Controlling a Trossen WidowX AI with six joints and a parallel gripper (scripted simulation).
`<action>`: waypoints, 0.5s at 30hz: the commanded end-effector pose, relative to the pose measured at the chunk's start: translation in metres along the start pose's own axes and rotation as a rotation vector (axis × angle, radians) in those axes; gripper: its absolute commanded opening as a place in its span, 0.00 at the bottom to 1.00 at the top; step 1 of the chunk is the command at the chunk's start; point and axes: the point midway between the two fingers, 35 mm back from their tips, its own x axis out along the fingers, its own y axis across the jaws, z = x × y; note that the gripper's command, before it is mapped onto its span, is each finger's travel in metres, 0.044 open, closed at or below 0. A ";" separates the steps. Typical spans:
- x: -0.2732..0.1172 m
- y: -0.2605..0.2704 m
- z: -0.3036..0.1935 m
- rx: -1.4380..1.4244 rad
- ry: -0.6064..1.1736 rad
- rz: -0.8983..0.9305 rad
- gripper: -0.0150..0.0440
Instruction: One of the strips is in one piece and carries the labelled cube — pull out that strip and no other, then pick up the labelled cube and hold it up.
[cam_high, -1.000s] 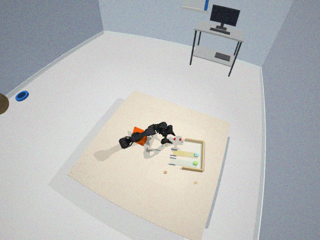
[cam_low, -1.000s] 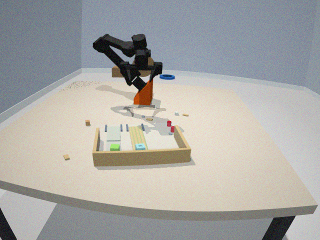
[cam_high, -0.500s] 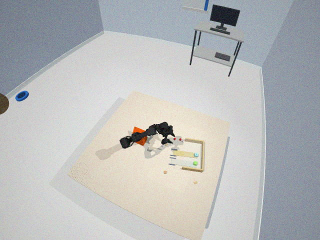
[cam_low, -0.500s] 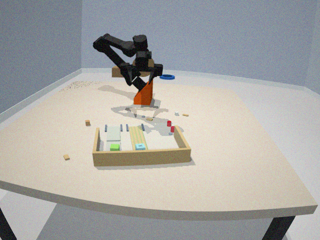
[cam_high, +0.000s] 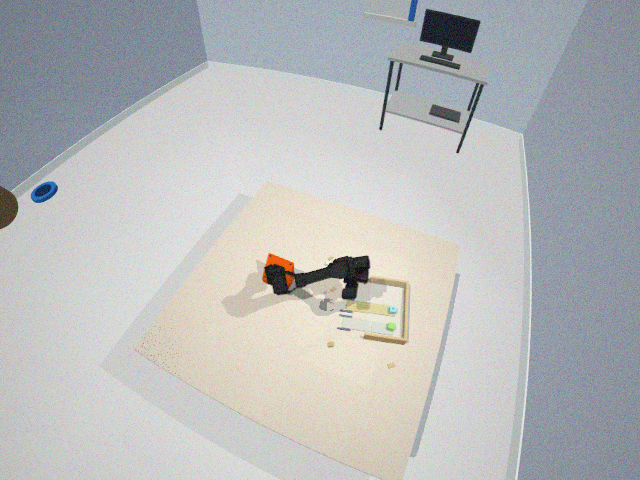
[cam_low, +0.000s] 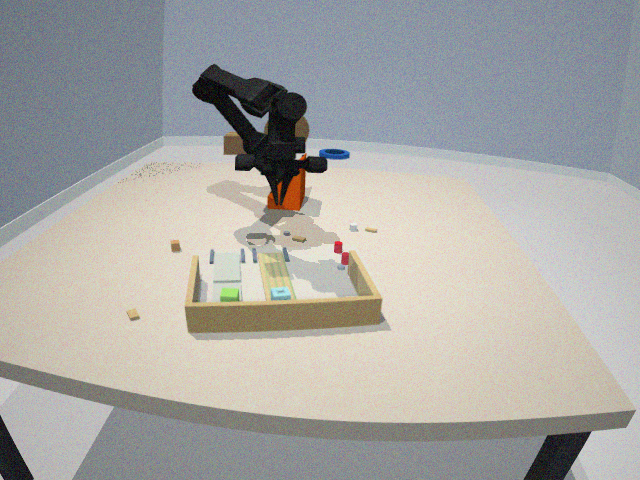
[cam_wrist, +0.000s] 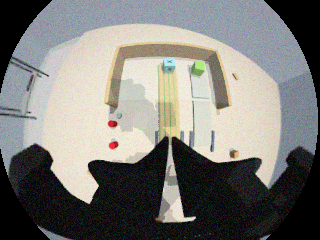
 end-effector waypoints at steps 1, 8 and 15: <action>0.028 -0.011 -0.004 -0.010 0.221 0.029 0.25; 0.046 -0.012 -0.013 -0.023 0.387 0.047 0.25; 0.050 -0.012 -0.014 -0.023 0.387 0.047 0.25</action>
